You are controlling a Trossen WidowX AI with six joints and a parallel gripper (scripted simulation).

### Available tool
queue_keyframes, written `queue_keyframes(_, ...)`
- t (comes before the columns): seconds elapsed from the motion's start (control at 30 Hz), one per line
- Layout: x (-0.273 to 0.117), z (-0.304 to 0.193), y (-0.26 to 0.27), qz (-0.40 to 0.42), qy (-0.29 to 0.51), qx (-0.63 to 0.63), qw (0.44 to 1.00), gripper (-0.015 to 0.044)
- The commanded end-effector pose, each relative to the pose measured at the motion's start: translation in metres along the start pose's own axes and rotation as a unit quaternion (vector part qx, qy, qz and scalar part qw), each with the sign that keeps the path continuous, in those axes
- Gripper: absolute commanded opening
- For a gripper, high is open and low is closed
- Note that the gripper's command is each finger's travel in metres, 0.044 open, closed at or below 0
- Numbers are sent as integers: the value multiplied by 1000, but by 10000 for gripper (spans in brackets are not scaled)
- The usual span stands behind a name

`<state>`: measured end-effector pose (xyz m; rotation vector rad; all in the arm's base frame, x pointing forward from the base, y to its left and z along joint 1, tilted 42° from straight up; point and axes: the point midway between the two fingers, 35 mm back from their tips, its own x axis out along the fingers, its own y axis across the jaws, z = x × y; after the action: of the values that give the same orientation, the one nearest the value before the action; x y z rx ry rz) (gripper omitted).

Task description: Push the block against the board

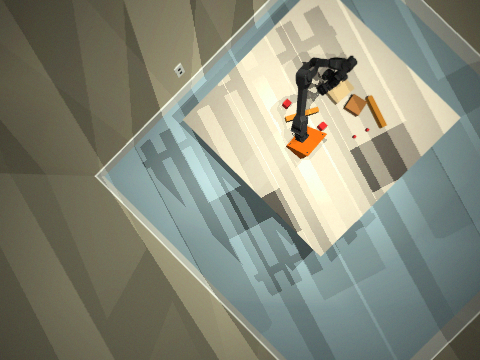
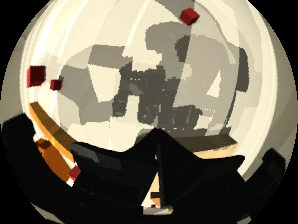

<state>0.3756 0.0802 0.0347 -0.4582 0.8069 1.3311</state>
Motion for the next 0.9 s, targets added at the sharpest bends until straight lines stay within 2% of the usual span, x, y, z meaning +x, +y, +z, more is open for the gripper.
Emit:
queue_keyframes(0.0, 4, -10, 1, 4, 4, 2, 1000, 0)
queue_keyframes(0.87, 4, -35, -5, 4, 5, 2, 1000, 0)
